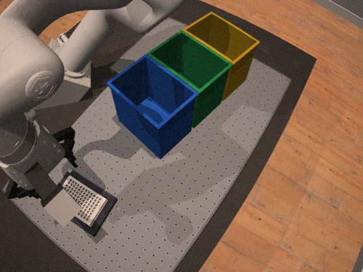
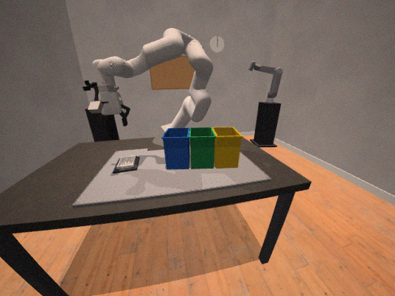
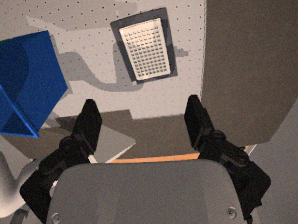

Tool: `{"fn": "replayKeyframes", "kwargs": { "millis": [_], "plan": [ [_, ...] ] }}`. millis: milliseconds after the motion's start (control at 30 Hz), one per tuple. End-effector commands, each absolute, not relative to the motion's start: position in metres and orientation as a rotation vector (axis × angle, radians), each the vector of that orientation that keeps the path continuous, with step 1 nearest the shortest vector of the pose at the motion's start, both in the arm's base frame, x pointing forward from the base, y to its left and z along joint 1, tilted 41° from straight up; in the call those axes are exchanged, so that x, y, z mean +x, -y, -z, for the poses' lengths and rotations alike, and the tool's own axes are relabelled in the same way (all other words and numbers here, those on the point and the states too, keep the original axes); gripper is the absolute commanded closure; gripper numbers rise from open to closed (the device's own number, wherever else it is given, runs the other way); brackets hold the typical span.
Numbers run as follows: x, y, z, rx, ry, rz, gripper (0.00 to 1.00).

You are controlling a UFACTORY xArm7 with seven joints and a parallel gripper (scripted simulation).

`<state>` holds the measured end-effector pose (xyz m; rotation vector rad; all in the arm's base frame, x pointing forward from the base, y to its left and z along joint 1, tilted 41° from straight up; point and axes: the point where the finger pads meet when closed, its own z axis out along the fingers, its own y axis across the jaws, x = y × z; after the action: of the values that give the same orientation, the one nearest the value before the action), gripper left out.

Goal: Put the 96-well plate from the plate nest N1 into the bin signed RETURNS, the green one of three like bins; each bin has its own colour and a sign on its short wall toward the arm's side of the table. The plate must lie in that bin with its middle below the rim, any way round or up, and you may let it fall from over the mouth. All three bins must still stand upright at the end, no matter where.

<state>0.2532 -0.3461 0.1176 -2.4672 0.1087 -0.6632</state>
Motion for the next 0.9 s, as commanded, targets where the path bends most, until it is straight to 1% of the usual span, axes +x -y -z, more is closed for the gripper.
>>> {"fn": "replayKeyframes", "kwargs": {
  "millis": [0,133,867],
  "plan": [
    [0.237,0.348,-0.117,-2.525,0.042,0.693,0.00],
    [0.229,0.348,-0.117,-2.561,0.180,0.705,0.00],
    [0.236,0.341,-0.105,-2.561,0.180,0.705,0.00]
  ]
}}
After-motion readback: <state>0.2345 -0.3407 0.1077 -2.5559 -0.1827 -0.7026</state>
